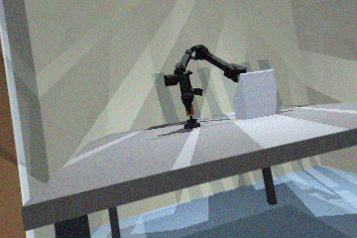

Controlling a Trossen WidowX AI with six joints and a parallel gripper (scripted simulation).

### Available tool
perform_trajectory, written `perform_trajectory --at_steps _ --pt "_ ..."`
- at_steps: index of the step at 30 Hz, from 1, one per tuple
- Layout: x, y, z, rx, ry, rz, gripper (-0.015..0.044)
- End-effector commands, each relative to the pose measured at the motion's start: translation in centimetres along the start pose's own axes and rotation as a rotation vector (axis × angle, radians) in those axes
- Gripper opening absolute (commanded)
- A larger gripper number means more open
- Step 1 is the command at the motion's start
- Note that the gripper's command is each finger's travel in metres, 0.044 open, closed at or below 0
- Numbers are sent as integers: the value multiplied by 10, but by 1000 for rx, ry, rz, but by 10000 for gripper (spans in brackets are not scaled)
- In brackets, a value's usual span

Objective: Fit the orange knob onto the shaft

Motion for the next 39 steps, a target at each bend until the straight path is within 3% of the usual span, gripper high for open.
perform_trajectory --at_steps 1,39 --pt "0 0 0 1 1 142 0" --pt "0 1 1 1 -1 2726 0"
Point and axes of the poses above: the point midway between the two fingers, 35 mm back from their tips, its own z axis out along the fingers, its own x axis across the jaws, y = z × x, the point moved 4 cm from there along -z, back along the fingers, and after that the axes turned 1 degree about -z, right-handed, at the moved point
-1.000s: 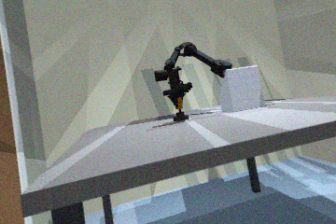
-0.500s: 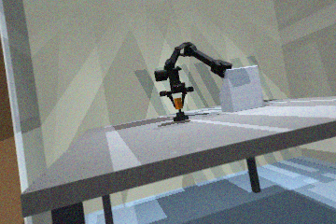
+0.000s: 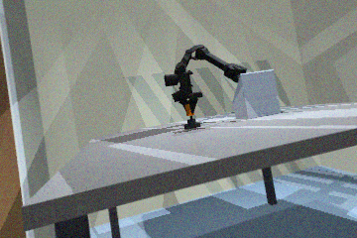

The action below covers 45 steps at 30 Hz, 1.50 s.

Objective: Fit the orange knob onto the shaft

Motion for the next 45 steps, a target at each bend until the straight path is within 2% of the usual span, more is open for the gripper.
perform_trajectory --at_steps 1,6,27,34,45 --pt "0 0 0 -2 -1 232 0" --pt "0 1 1 -2 -1 475 0" --pt "0 0 -2 -2 -1 475 0" --pt "0 1 0 -2 -1 674 0" --pt "0 0 2 -2 -1 684 0"
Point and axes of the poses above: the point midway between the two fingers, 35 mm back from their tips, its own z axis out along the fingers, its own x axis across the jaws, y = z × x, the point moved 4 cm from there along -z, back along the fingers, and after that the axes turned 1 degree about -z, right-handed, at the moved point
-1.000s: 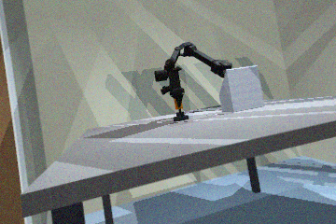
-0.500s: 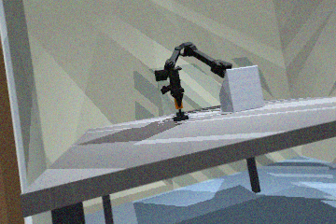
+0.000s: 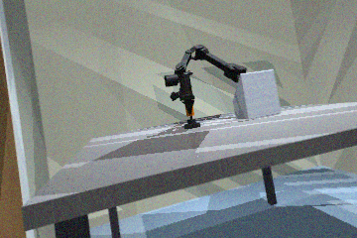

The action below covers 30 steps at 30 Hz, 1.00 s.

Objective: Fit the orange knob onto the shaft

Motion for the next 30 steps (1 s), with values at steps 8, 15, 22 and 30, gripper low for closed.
perform_trajectory --at_steps 8,15,22,30 --pt "0 0 1 -1 -1 6 0" --pt "0 1 -4 -1 -1 15 0" --pt "0 1 -2 -1 -1 216 0" --pt "0 0 0 -2 -1 216 0"
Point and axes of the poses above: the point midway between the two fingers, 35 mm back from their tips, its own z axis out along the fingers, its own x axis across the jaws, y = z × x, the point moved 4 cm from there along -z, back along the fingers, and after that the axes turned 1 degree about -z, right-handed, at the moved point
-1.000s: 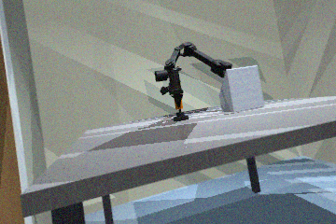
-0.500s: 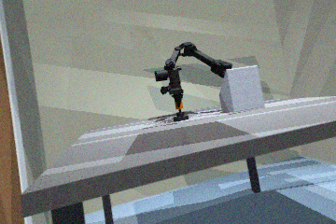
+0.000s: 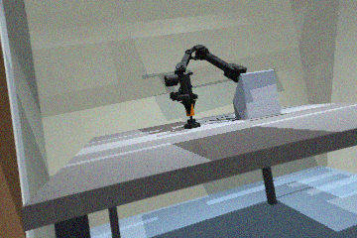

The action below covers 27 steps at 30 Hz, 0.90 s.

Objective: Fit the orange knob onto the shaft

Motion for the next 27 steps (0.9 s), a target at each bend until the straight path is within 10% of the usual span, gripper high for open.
perform_trajectory --at_steps 1,27 --pt "0 0 1 -1 0 7 0" --pt "0 1 -3 -1 0 176 0"
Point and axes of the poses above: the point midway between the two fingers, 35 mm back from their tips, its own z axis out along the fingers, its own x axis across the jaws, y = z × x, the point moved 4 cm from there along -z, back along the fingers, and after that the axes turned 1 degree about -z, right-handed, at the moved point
